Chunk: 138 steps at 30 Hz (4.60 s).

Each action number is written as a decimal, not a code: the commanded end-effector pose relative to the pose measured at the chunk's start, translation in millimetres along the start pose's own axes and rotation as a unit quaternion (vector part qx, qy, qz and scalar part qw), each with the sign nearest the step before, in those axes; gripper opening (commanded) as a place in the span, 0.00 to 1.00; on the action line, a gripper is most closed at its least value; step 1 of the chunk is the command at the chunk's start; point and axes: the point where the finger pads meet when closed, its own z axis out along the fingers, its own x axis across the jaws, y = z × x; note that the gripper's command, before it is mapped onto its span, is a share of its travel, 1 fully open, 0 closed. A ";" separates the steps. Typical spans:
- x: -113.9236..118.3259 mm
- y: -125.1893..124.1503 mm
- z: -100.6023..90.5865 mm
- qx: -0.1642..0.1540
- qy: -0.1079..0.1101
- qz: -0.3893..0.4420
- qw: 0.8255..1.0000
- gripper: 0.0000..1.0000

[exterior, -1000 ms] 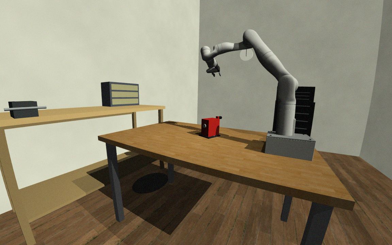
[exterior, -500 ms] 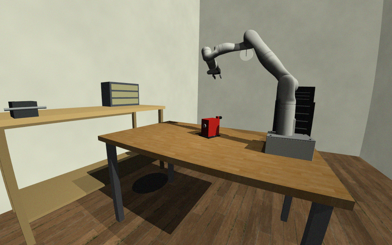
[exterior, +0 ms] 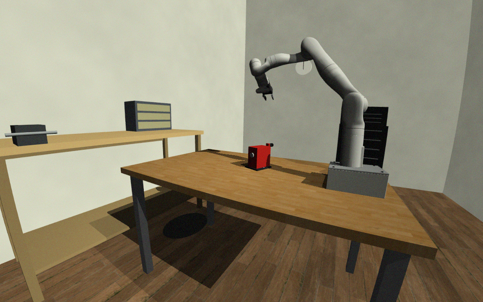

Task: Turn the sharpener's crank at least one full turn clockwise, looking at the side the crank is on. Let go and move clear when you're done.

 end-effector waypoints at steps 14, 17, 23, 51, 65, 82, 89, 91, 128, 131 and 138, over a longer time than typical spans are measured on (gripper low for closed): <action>-8.7 -28.2 5.3 0.045 -0.001 -0.001 0.999 1.00; -8.7 -28.2 5.3 0.045 -0.001 -0.001 0.999 1.00; -12.2 -41.8 6.9 0.065 -0.002 -0.001 0.998 1.00; -22.6 -81.8 8.1 0.125 -0.006 0.005 0.992 1.00; -29.5 -107.4 6.1 0.164 -0.009 0.011 0.986 1.00; -36.1 -131.8 2.2 0.203 -0.013 0.020 0.979 1.00; -39.2 -143.5 -0.4 0.221 -0.015 0.025 0.975 1.00; -39.2 -143.5 -0.4 0.221 -0.015 0.025 0.975 1.00; -50.4 -186.0 -14.5 0.292 -0.024 0.047 0.955 1.00; -52.7 -195.4 -18.8 0.309 -0.027 0.054 0.949 1.00; -54.9 -204.4 -23.2 0.325 -0.029 0.060 0.943 1.00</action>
